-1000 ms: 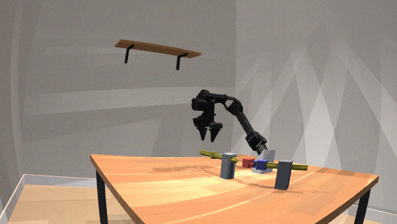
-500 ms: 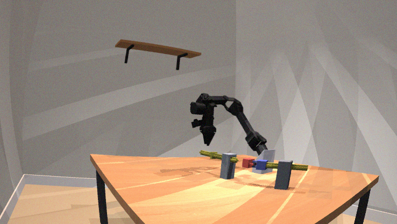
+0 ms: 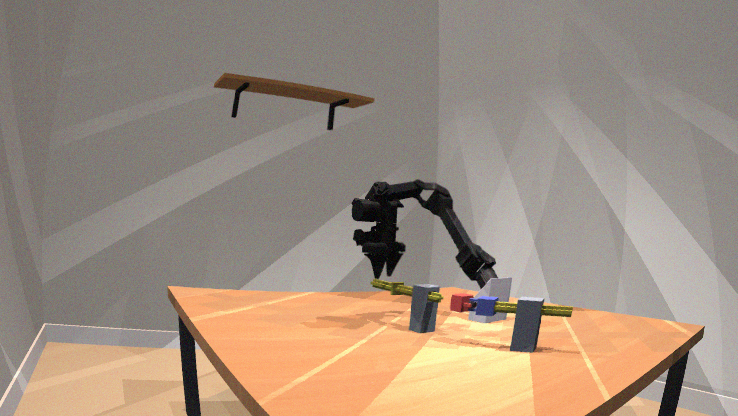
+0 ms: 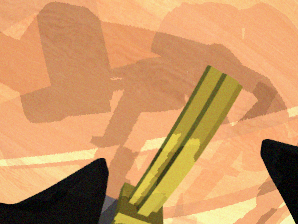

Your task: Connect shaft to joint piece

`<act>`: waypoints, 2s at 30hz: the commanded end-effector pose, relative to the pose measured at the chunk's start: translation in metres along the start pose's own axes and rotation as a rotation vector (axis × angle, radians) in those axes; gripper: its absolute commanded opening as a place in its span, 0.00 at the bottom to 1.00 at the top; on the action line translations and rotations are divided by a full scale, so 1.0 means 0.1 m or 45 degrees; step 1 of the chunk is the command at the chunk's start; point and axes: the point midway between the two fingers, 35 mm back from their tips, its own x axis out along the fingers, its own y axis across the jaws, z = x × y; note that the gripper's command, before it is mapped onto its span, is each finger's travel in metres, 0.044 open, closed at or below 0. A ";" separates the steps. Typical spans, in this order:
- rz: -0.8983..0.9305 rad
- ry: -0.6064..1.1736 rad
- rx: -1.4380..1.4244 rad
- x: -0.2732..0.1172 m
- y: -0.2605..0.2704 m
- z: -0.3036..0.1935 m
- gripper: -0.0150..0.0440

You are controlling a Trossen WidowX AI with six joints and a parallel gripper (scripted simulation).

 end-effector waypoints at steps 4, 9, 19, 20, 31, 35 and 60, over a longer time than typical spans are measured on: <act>-0.001 -0.012 0.323 0.12 -0.02 0.01 1.00; 0.001 -0.016 0.545 0.20 -0.03 0.01 1.00; 0.004 -0.019 0.745 0.27 -0.04 0.01 1.00; 0.004 -0.019 0.745 0.27 -0.04 0.01 1.00; 0.003 -0.019 0.745 0.42 -0.04 0.01 1.00; 0.003 -0.020 0.745 0.49 -0.04 0.01 1.00; 0.003 -0.022 0.746 0.56 -0.04 0.01 0.43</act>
